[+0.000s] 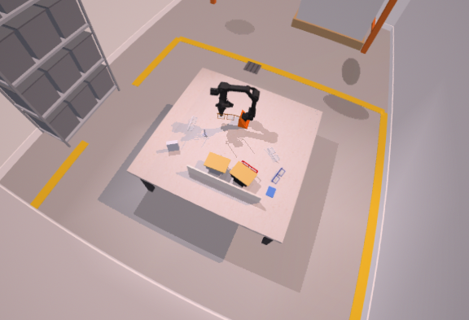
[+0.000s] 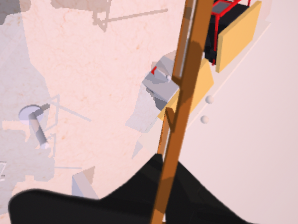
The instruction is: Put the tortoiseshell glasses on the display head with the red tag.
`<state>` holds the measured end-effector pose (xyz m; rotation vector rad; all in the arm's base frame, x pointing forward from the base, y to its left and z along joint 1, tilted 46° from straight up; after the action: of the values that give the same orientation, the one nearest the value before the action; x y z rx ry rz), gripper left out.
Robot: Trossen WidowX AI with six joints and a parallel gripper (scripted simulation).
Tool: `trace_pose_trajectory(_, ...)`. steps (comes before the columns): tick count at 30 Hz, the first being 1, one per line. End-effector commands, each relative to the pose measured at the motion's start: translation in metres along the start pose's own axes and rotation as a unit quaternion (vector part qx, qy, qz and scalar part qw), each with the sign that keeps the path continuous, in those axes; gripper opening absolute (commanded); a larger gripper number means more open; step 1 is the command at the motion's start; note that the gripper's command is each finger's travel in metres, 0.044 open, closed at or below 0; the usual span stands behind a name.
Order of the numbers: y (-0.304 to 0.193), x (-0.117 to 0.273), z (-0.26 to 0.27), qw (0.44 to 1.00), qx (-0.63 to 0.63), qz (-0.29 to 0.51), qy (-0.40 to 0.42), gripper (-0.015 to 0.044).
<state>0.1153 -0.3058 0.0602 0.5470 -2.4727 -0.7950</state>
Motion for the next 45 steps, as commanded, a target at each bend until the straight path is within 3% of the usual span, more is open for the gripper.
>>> trace_pose_trajectory(1, 0.001, -0.006, -0.001, 0.997, 0.071, -0.008, 0.013, 0.0000)
trace_pose_trajectory(11, 0.002, -0.018, -0.004, 0.965, 0.259, -0.031, 0.038, 0.0000)
trace_pose_trajectory(22, 0.004, -0.032, -0.007, 0.887, 0.454, -0.065, 0.055, 0.0000)
trace_pose_trajectory(33, 0.006, -0.046, -0.009, 0.769, 0.627, -0.106, 0.060, 0.0000)
trace_pose_trajectory(45, 0.009, -0.060, -0.011, 0.602, 0.783, -0.153, 0.048, 0.0000)
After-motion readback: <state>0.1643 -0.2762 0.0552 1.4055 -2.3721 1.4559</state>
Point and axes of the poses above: the point midway between the two fingers, 35 mm back from their tips, its own x axis back along the fingers, its own z axis across the jaws, y = z × x, the point moved 6 cm from there along x, back along the fingers, and after that the axes turned 14 degrees about -x, right-handed, at the moved point
